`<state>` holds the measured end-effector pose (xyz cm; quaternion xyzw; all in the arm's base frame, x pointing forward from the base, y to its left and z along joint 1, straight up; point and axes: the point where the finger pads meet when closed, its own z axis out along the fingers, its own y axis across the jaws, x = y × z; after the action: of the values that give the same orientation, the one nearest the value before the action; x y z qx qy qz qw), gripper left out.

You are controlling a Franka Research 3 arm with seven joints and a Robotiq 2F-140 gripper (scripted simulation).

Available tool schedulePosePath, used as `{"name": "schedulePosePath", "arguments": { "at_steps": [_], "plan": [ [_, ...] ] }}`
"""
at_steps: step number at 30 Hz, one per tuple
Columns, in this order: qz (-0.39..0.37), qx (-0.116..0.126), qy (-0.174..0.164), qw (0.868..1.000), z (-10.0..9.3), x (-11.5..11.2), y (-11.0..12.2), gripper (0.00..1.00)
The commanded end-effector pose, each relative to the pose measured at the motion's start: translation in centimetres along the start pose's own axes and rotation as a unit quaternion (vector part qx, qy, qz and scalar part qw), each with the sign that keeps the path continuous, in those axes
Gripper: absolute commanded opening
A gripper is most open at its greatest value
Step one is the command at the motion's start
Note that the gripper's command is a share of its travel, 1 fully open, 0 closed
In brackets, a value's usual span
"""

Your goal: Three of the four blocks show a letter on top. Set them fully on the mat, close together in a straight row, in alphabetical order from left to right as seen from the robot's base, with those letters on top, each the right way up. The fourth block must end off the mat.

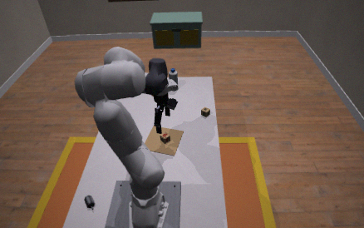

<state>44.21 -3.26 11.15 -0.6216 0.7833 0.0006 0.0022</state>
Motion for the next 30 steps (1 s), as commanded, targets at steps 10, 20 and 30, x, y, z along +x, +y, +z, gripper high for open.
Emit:
{"name": "schedulePosePath", "arguments": {
  "at_steps": [10,20,30],
  "plan": [
    [0.128,0.001,0.004,0.992,0.19,0.00,-0.10,1.00],
    [0.188,0.001,0.004,0.982,0.38,0.00,-0.08,1.00],
    [0.259,0.001,0.003,0.966,0.60,0.00,-0.07,1.00]
  ]
}}
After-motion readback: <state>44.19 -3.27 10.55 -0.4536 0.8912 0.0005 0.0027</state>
